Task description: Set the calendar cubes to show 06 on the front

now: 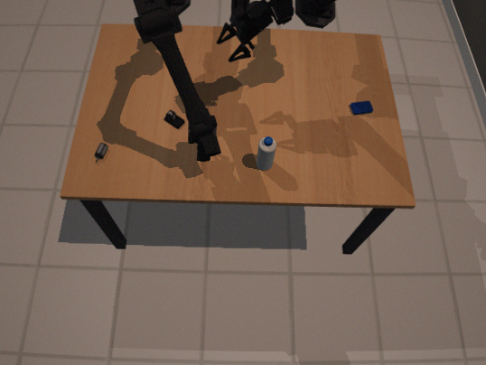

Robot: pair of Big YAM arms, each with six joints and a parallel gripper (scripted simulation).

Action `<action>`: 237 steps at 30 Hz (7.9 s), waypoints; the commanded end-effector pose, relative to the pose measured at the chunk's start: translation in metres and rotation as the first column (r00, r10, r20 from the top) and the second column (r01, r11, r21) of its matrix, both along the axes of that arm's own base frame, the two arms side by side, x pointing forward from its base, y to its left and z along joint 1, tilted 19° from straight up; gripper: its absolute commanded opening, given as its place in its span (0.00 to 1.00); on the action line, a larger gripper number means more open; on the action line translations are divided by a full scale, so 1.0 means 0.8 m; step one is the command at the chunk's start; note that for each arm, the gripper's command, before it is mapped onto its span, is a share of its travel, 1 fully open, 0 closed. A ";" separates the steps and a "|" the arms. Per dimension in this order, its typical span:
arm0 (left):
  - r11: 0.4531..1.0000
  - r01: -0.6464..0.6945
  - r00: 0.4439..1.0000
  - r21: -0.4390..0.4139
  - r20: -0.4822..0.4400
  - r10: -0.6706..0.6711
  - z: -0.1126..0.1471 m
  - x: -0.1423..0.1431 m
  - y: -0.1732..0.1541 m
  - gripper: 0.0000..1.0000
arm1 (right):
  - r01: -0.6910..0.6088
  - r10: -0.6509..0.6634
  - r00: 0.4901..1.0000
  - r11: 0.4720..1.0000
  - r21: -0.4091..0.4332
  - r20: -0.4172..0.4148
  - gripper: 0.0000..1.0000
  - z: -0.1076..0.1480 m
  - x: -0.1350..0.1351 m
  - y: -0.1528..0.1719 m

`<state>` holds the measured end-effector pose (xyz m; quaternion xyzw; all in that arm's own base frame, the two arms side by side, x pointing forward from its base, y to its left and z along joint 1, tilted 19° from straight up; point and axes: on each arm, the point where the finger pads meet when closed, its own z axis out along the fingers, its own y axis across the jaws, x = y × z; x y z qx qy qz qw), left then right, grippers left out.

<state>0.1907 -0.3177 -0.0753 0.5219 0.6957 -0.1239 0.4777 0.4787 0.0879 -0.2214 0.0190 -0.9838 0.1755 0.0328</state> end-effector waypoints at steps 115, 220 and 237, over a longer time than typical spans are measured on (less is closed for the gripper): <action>1.000 -0.009 1.000 -0.020 0.002 0.009 0.006 0.003 -0.001 1.00 | -0.369 0.349 0.846 0.929 0.029 -0.403 0.25 -0.037 -0.040 -0.013; 1.000 -0.009 1.000 -0.020 0.002 0.009 0.006 0.003 -0.001 1.00 | 0.591 -0.317 -0.010 0.763 0.262 0.948 0.25 -0.063 -0.025 -0.019; 1.000 -0.009 1.000 -0.020 0.002 0.009 0.006 0.003 -0.001 1.00 | 0.587 -0.325 -0.022 0.761 0.275 0.946 0.36 -0.056 -0.020 -0.014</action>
